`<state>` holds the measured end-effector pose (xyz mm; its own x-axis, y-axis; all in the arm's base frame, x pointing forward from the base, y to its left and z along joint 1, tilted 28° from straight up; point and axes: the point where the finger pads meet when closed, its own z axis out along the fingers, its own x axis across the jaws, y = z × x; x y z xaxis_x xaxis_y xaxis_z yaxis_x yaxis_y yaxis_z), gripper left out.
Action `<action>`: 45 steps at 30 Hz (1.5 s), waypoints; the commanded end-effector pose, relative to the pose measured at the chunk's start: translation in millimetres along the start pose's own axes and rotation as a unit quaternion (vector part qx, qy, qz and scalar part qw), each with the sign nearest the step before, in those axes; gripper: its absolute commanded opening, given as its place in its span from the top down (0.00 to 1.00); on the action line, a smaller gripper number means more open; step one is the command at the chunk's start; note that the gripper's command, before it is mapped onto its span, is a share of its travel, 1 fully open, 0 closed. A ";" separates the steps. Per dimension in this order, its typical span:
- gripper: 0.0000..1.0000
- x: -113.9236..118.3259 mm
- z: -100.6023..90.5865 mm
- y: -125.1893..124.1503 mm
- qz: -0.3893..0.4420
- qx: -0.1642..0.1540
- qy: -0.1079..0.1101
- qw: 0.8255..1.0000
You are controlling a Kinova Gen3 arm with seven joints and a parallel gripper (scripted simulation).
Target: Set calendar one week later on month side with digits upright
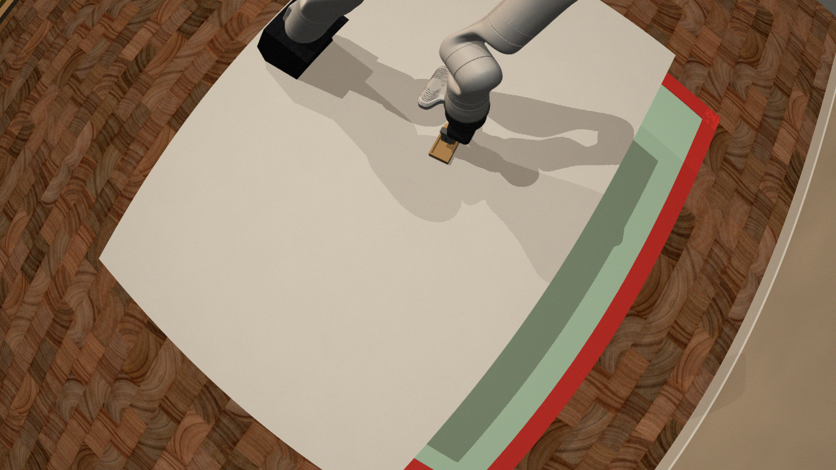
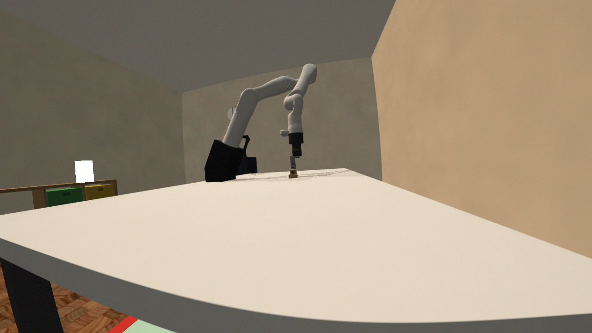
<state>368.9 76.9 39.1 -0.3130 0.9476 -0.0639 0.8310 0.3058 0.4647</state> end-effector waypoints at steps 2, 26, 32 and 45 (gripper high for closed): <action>0.13 -2.0 6.3 -2.6 0.000 0.003 -0.002 1.000; 0.13 -2.0 22.5 -2.7 0.000 0.003 -0.002 1.000; 0.13 -2.0 22.5 -2.7 0.000 0.003 -0.002 1.000; 0.13 -2.0 22.5 -2.7 0.000 0.003 -0.002 1.000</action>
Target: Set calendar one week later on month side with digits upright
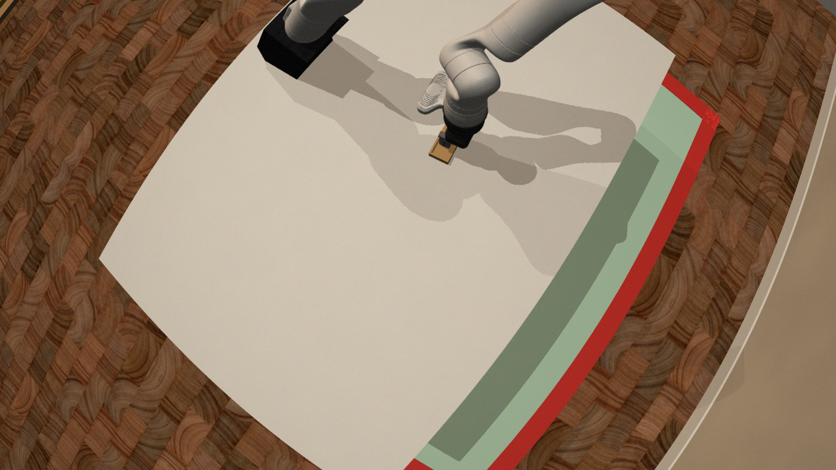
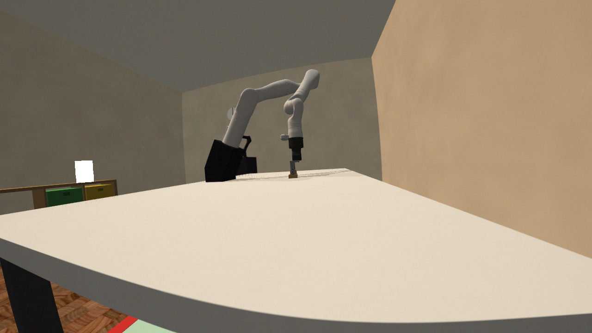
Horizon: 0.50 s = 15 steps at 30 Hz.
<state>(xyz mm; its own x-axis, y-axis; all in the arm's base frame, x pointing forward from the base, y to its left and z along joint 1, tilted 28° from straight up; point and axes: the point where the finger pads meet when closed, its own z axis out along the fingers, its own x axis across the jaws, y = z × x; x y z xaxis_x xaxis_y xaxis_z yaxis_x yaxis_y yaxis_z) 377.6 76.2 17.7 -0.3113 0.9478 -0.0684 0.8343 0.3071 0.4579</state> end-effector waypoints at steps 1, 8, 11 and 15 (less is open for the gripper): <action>0.13 0.0 -0.3 0.3 0.000 0.000 0.000 1.000; 0.13 0.0 -0.3 0.3 0.000 0.000 0.000 1.000; 0.13 0.0 -0.3 0.3 0.000 0.000 0.000 1.000; 0.43 0.0 -0.3 0.3 0.000 0.000 0.000 1.000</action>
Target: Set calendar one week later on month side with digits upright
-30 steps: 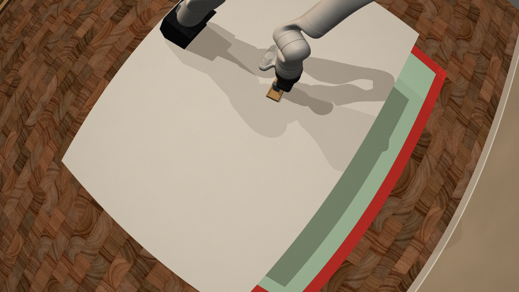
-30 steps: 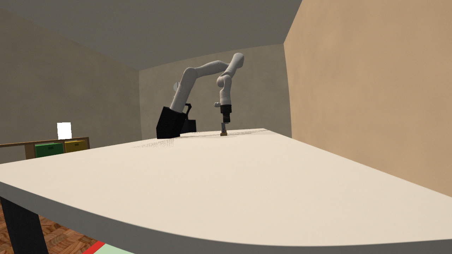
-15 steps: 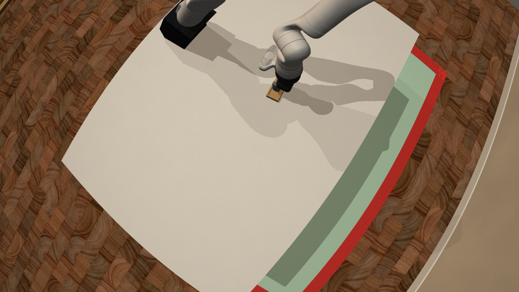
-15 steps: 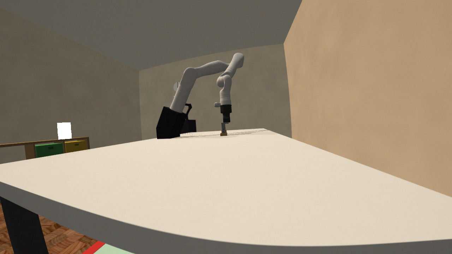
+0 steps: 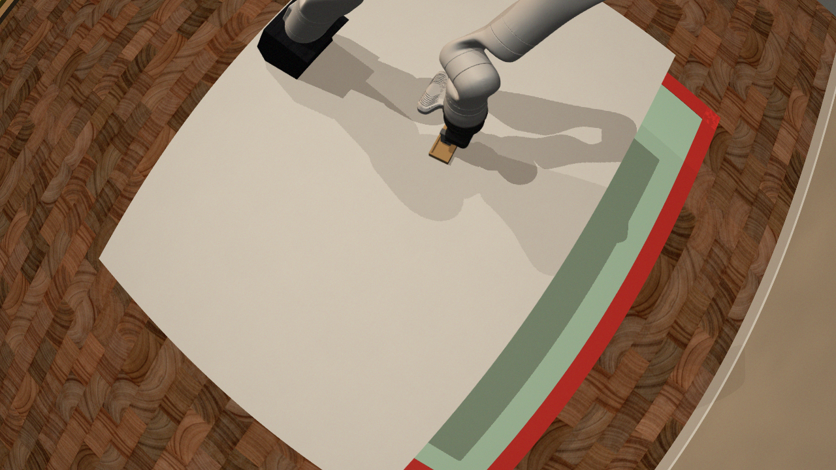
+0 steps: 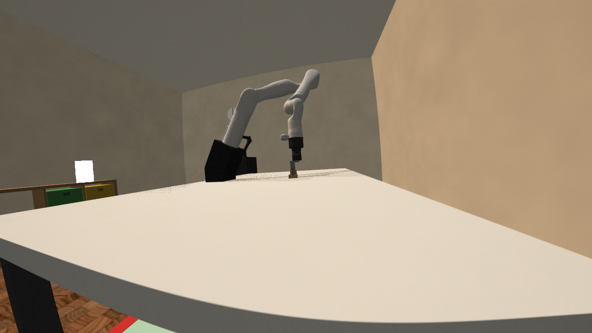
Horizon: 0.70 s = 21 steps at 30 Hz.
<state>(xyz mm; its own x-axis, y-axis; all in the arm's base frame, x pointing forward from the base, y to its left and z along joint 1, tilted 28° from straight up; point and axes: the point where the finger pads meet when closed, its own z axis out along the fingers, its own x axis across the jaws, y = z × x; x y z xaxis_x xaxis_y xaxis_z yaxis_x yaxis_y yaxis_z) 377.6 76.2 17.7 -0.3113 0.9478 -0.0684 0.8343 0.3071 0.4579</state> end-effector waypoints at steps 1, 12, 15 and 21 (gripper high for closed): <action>0.43 0.0 -0.3 0.3 0.000 0.000 0.000 1.000; 0.43 0.0 -0.3 0.3 0.000 0.000 0.000 1.000; 0.43 0.0 -0.3 0.3 0.000 0.000 0.000 1.000; 0.43 0.0 -0.3 0.3 0.000 0.000 0.000 1.000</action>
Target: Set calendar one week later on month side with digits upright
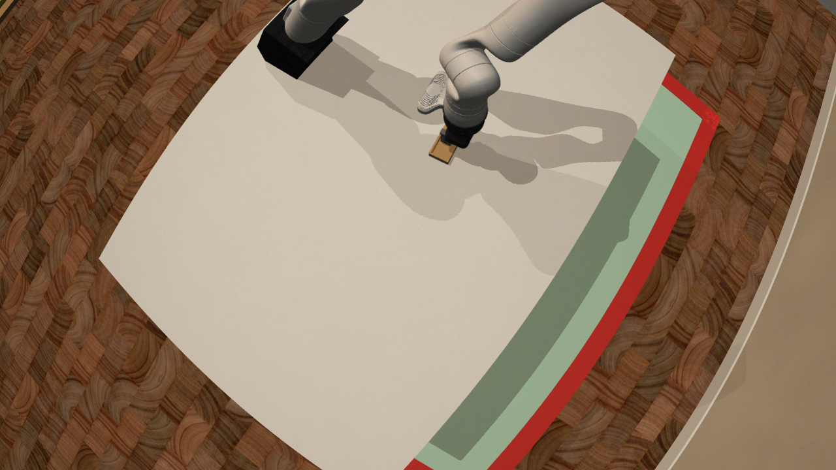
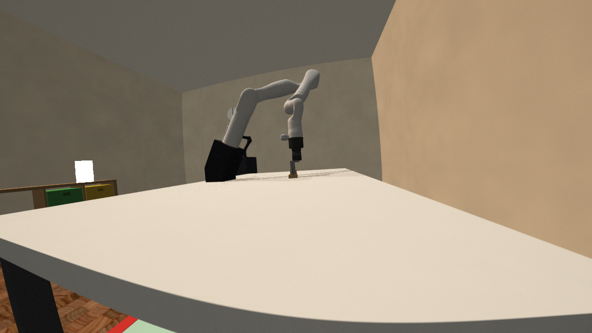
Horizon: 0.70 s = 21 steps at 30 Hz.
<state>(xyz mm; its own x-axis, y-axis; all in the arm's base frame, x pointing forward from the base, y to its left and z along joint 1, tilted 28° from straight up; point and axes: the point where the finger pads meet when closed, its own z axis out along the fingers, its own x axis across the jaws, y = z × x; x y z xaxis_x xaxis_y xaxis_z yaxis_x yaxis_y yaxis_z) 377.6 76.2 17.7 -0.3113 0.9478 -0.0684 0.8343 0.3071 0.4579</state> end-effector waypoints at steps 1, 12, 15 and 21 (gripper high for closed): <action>0.43 0.0 -0.3 0.3 0.000 0.000 0.000 1.000; 0.43 0.0 -0.6 0.3 0.000 0.000 0.000 1.000; 0.43 0.0 -2.2 0.3 0.000 0.000 0.000 1.000; 0.43 0.0 -12.8 0.3 0.000 0.000 0.000 1.000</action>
<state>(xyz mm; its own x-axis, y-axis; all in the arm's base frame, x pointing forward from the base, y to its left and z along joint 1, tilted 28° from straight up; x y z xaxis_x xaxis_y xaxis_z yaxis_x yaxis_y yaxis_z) 371.8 72.0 22.8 -0.3098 0.9479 -0.0745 0.8385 0.3093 0.4486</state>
